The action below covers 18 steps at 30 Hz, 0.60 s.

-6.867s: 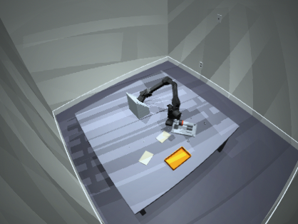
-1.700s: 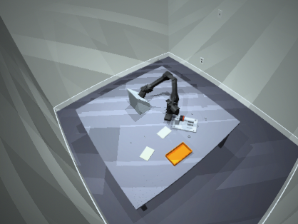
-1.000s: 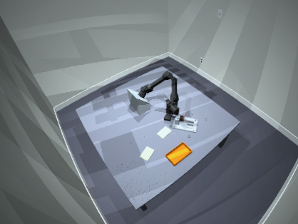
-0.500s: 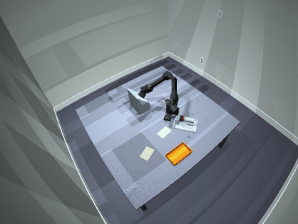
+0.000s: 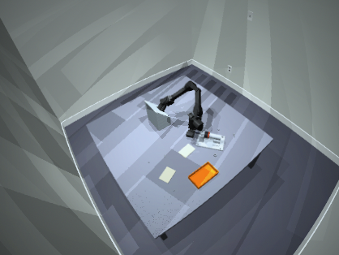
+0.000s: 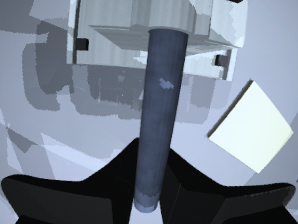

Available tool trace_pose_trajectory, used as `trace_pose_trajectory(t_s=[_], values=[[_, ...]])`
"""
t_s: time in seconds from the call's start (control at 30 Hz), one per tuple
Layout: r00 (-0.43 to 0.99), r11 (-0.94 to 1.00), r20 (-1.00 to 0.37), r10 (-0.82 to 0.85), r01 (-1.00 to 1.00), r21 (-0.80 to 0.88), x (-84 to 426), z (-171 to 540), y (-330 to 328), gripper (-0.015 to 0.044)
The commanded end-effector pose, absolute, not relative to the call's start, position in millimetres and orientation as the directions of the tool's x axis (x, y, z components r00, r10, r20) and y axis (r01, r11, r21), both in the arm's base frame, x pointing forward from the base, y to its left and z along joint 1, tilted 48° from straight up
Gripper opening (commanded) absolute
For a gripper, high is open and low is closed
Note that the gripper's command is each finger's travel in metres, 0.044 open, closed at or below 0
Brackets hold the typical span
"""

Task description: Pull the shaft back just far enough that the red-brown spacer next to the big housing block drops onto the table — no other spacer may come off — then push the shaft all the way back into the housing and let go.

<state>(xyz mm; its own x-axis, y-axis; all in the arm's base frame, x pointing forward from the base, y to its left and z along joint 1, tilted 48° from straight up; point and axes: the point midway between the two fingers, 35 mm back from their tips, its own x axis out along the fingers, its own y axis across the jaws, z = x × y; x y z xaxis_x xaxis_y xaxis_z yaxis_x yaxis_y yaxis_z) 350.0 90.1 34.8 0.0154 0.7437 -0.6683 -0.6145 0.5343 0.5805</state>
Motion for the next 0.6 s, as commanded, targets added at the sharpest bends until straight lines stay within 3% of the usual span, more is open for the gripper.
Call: trace_pose_trajectory(t_s=[0.0,0.57], values=[[0.013,0.535,-0.67,0.742,-0.613,0.58,348.0,33.4,88.9,0.0],[0.013,0.536,-0.67,0.742,-0.613,0.58,346.2,32.3,88.0,0.0]])
